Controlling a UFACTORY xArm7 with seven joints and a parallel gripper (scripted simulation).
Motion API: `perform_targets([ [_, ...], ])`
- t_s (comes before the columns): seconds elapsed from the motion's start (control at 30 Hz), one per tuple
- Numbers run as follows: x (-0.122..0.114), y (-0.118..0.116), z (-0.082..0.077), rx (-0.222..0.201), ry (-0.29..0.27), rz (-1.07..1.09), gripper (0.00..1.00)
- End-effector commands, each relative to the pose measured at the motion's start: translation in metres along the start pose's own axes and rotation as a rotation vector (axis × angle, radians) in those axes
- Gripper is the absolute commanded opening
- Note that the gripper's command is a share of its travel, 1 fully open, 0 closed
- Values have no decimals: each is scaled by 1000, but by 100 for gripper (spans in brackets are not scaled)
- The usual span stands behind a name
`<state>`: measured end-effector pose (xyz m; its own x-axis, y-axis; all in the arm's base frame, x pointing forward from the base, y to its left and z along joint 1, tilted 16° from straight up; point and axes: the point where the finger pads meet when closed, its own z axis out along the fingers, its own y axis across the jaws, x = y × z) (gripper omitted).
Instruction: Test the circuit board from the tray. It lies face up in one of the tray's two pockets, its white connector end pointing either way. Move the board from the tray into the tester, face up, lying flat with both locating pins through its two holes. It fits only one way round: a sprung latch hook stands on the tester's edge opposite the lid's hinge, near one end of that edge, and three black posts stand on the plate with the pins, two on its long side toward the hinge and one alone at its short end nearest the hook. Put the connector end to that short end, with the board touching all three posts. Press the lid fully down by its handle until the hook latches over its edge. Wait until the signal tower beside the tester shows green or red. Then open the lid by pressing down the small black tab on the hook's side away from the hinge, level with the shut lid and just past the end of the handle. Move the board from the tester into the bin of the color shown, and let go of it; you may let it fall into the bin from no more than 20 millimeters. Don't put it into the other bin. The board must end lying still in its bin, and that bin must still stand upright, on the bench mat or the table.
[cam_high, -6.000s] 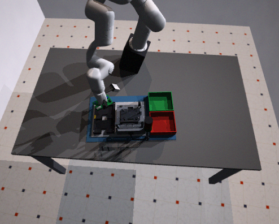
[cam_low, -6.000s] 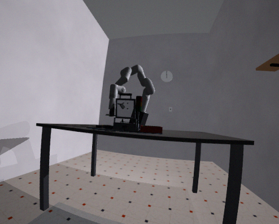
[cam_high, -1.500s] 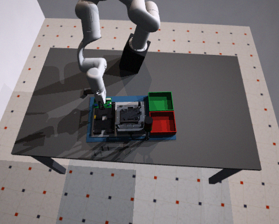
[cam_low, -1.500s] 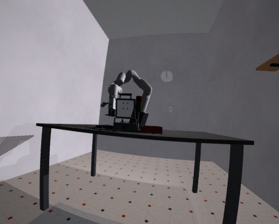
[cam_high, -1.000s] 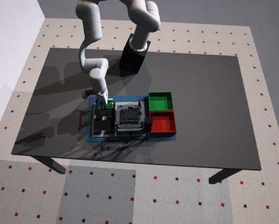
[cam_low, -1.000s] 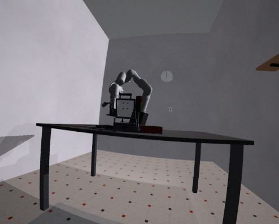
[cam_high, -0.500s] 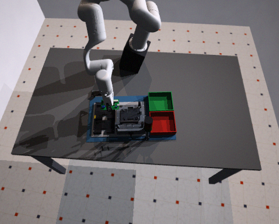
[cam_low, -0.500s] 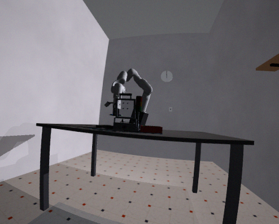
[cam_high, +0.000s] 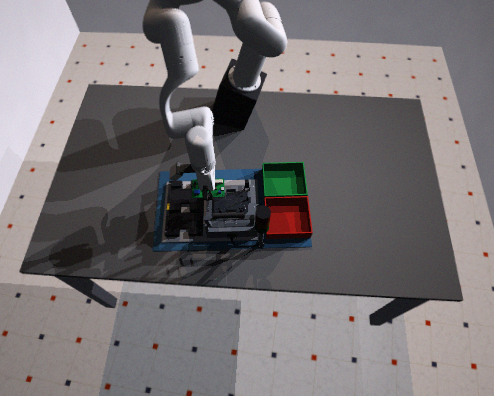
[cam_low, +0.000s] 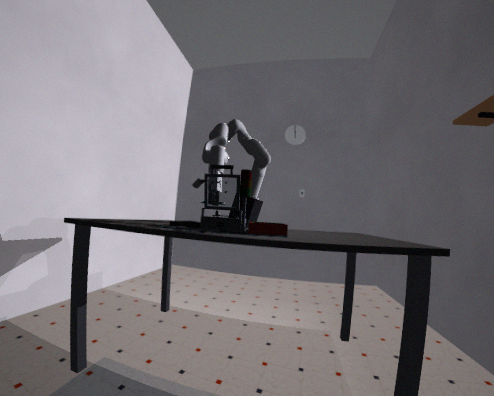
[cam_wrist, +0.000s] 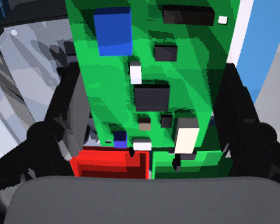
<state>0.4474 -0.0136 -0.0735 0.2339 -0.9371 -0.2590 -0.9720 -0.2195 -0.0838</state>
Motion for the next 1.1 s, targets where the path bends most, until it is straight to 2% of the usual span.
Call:
perform_targets([
  [0.0, -7, -4, -2, 3, 3, 2, 79],
  [0.47, -49, -18, -5, 3, 3, 2, 79],
  [1.07, -71, -26, -6, 3, 3, 2, 79],
])
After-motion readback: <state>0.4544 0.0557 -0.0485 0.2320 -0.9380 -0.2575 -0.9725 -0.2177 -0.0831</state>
